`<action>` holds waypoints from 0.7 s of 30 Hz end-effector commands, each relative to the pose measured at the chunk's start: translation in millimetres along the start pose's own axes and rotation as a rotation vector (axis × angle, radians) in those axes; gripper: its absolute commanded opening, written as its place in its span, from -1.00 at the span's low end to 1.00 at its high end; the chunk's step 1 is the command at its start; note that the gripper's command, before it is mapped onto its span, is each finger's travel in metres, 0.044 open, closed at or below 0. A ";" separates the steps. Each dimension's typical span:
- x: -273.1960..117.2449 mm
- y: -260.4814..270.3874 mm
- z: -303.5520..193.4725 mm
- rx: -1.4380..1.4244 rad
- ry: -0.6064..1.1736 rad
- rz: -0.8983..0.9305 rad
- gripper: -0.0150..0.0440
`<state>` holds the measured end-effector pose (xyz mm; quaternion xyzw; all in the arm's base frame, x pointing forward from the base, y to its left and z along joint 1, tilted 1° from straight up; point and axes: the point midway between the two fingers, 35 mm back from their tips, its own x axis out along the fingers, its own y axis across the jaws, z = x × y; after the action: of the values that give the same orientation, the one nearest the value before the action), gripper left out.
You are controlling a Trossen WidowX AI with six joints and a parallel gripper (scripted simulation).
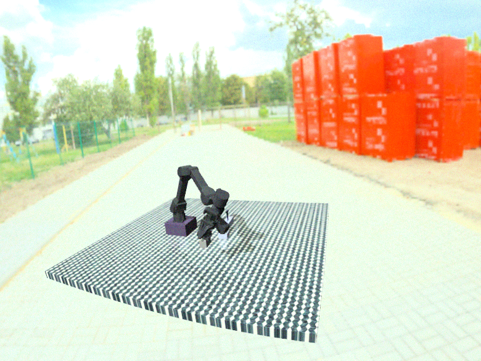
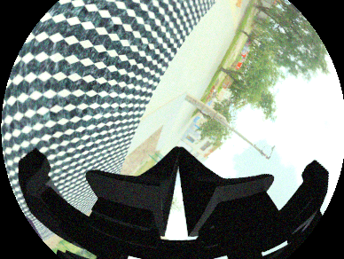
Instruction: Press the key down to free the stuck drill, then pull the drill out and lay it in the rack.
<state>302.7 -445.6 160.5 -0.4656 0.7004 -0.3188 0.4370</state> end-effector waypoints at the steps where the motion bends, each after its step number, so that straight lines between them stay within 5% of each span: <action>1: -55.7 12.2 42.3 0.086 -0.206 0.056 -0.49; 12: -231.9 88.9 96.2 0.239 -0.605 0.448 -0.49; 21: -362.9 171.2 57.4 0.287 -0.615 0.905 -0.49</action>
<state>380.3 -93.7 106.9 -0.1951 0.5984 -0.0660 0.7743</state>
